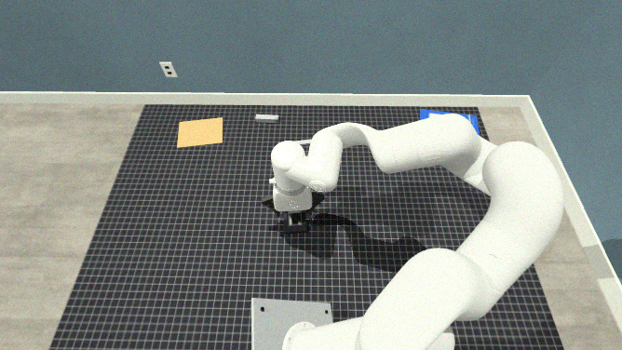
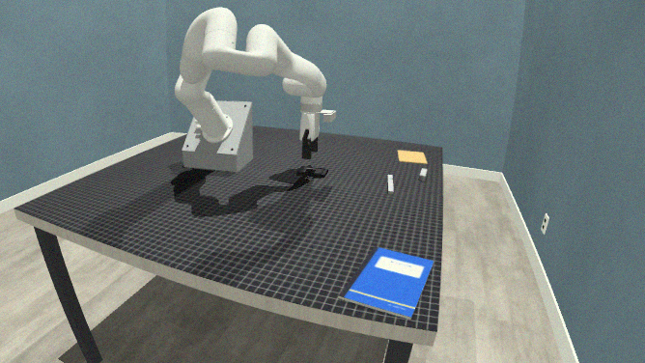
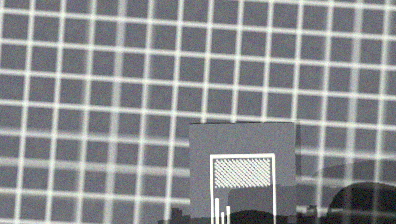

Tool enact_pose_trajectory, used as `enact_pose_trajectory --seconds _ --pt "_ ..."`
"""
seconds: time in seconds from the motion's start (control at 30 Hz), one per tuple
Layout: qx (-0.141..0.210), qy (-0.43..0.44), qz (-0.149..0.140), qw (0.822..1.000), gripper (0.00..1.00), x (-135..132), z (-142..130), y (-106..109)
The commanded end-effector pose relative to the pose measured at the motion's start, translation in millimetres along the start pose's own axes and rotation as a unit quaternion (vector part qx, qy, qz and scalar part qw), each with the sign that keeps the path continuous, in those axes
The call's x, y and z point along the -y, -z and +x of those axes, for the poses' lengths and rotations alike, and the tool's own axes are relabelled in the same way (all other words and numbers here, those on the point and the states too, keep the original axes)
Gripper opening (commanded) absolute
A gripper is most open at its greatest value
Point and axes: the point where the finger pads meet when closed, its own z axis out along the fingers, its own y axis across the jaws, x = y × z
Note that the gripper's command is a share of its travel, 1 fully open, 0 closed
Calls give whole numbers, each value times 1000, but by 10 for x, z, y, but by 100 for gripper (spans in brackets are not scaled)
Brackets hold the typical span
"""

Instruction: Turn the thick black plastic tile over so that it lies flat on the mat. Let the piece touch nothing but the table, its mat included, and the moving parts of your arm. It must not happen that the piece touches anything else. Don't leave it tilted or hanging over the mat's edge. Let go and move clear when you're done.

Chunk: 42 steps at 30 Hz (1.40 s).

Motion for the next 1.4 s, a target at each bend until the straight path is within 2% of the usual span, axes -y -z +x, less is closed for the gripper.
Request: enact_pose_trajectory --seconds 0.0,0.13,0.17,1.37 --pt "-1 1 1 1000 100 9 -154 14" --pt "-1 1 1 1000 100 3 -330 10" --pt "-1 1 1 1000 92 3 -330 10" --pt "-1 1 1 1000 92 3 -330 9"
